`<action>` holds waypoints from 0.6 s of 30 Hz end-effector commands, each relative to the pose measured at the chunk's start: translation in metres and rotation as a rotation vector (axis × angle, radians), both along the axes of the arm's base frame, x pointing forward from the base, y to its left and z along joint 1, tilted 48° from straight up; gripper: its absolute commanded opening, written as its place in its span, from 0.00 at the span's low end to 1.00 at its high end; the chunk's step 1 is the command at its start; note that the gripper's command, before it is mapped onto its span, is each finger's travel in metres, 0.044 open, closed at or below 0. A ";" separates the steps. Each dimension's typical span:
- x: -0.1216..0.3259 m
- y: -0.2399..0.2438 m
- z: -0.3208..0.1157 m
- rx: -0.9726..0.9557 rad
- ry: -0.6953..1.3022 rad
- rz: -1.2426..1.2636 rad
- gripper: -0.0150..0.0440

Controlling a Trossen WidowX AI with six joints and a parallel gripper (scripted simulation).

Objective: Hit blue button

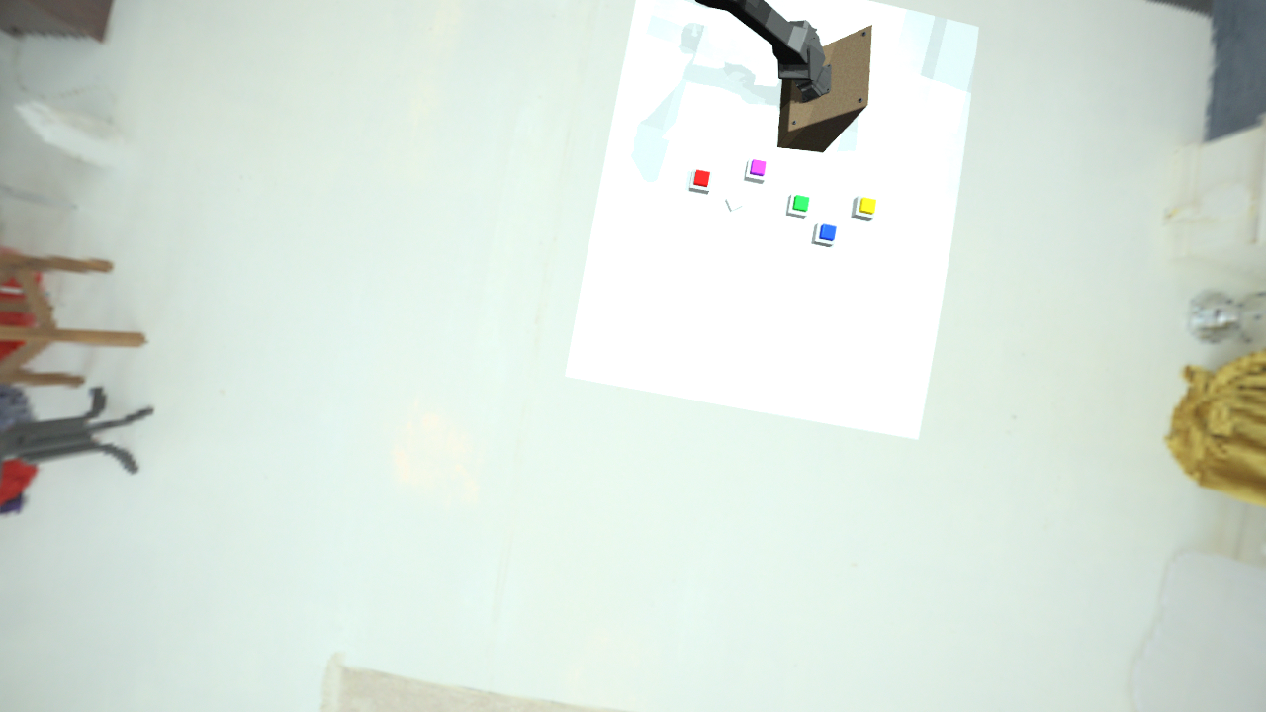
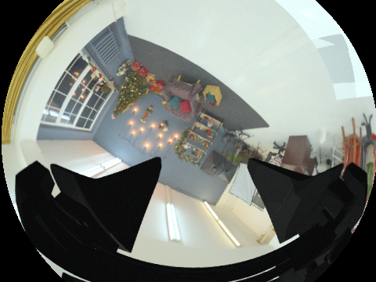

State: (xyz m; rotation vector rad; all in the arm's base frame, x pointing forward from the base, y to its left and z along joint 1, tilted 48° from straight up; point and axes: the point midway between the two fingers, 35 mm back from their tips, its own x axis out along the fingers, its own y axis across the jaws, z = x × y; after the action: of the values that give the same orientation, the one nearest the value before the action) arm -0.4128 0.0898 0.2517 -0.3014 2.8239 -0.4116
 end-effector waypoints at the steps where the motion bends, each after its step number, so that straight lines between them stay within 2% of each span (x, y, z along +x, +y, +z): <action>1: 0.000 0.004 -0.002 -0.008 -0.005 -0.013 0.93; 3: 0.004 0.033 -0.013 -0.075 -0.043 -0.113 0.93; 9: 0.034 0.132 -0.055 -0.456 -0.212 -0.528 0.93; 18: 0.128 0.250 -0.118 -1.047 -0.279 -1.186 0.93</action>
State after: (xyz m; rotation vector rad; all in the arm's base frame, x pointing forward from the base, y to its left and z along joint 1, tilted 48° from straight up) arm -0.3175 0.3086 0.1512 0.9566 2.1308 -1.6978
